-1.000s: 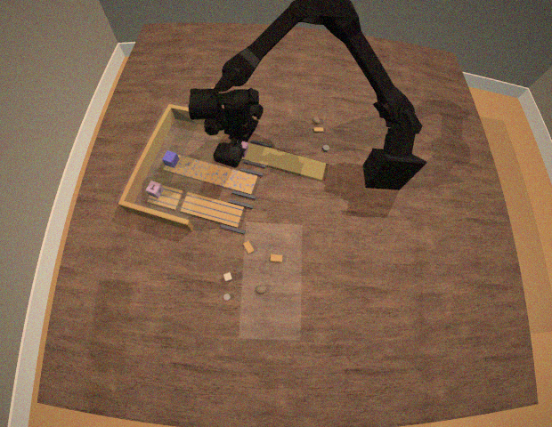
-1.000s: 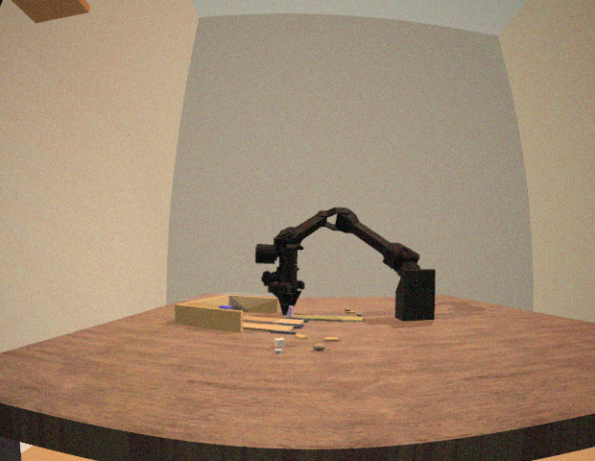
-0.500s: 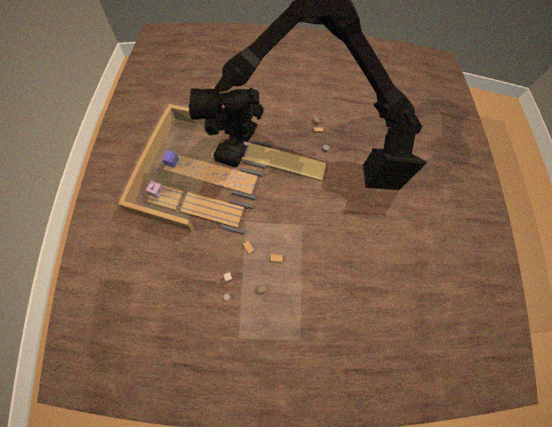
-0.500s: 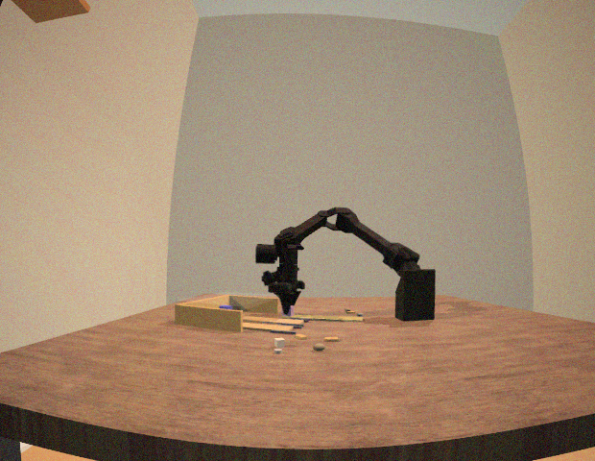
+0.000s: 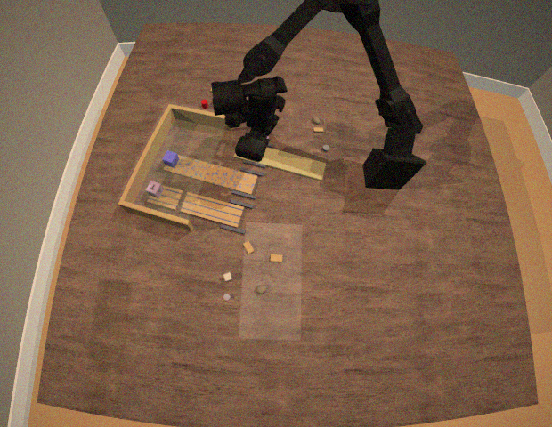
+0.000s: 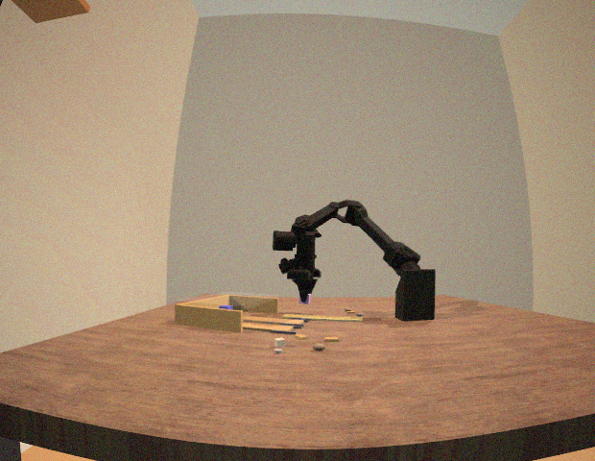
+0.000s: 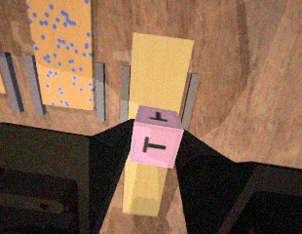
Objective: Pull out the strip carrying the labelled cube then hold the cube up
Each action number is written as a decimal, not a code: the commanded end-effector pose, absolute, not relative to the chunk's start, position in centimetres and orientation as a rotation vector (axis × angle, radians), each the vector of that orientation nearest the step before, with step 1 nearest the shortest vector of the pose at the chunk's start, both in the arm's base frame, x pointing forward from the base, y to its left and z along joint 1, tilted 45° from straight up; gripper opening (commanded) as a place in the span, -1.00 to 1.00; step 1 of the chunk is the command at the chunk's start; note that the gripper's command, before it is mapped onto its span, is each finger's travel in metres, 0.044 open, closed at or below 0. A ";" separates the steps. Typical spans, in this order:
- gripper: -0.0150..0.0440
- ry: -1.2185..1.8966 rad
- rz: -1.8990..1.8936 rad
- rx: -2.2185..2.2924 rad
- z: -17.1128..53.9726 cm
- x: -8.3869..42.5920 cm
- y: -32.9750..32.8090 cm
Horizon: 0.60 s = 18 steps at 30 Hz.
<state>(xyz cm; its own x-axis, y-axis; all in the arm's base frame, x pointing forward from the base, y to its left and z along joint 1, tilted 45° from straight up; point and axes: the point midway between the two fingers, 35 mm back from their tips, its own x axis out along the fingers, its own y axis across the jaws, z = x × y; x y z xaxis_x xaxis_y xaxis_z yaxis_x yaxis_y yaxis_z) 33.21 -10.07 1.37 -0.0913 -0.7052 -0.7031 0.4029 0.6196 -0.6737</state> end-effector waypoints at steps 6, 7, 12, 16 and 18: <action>-0.49 1.379 -0.945 -0.279 1.3 31.1 -9.3; -0.49 1.379 -0.945 -0.279 1.2 30.7 -9.2; -0.49 1.380 -0.945 -0.279 1.0 29.1 -8.9; -0.49 1.381 -0.944 -0.278 1.6 29.2 -8.3; -0.49 1.381 -0.944 -0.278 2.5 29.4 -7.4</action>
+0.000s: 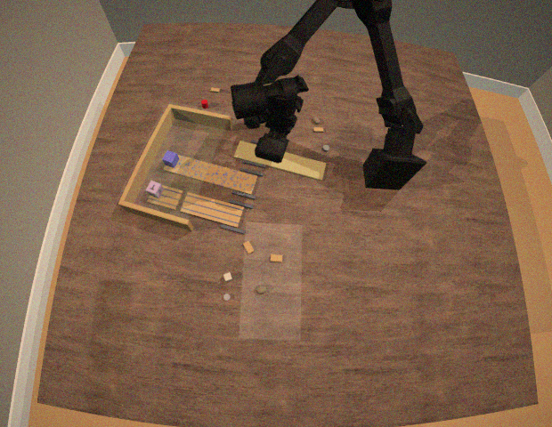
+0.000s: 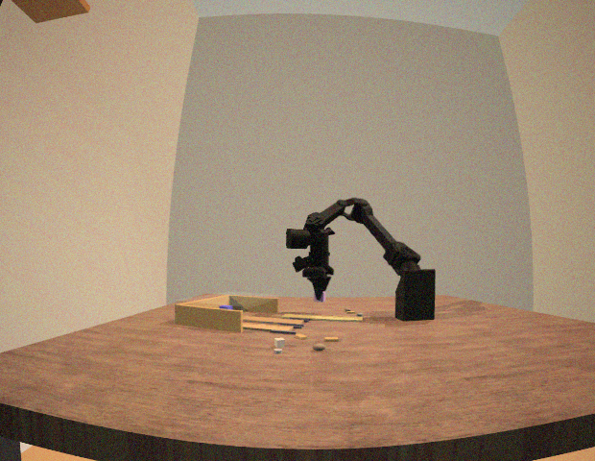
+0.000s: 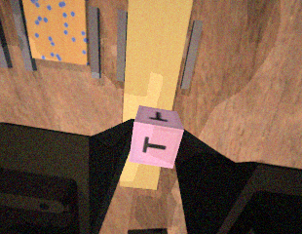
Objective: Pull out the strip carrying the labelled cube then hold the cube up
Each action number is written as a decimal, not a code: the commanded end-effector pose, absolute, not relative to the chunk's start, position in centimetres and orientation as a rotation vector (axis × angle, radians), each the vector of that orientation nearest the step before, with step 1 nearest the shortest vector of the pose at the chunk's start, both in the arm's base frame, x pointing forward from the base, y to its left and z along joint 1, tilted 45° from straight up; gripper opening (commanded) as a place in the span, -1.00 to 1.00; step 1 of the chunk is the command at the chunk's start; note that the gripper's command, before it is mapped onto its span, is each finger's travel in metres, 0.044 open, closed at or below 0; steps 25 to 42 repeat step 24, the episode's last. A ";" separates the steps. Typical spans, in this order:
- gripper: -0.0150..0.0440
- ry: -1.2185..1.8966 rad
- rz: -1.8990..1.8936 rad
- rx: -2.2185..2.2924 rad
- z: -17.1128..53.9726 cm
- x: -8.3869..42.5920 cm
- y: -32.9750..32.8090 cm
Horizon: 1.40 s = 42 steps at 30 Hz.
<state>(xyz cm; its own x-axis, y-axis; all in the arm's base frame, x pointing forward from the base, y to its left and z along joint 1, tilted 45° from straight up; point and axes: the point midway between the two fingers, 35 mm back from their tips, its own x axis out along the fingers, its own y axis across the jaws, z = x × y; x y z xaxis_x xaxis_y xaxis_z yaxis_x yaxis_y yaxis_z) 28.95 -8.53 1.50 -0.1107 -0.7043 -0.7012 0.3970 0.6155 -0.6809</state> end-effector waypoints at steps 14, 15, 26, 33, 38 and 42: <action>-0.49 1.381 -0.944 -0.278 3.6 29.4 -6.3; -0.49 1.381 -0.944 -0.278 3.6 29.4 -6.3; -0.49 1.381 -0.944 -0.278 3.6 29.4 -6.3; -0.49 1.381 -0.944 -0.278 3.6 29.4 -6.3; -0.49 1.381 -0.944 -0.278 3.6 29.4 -6.3; -0.49 1.381 -0.944 -0.278 3.6 29.4 -6.3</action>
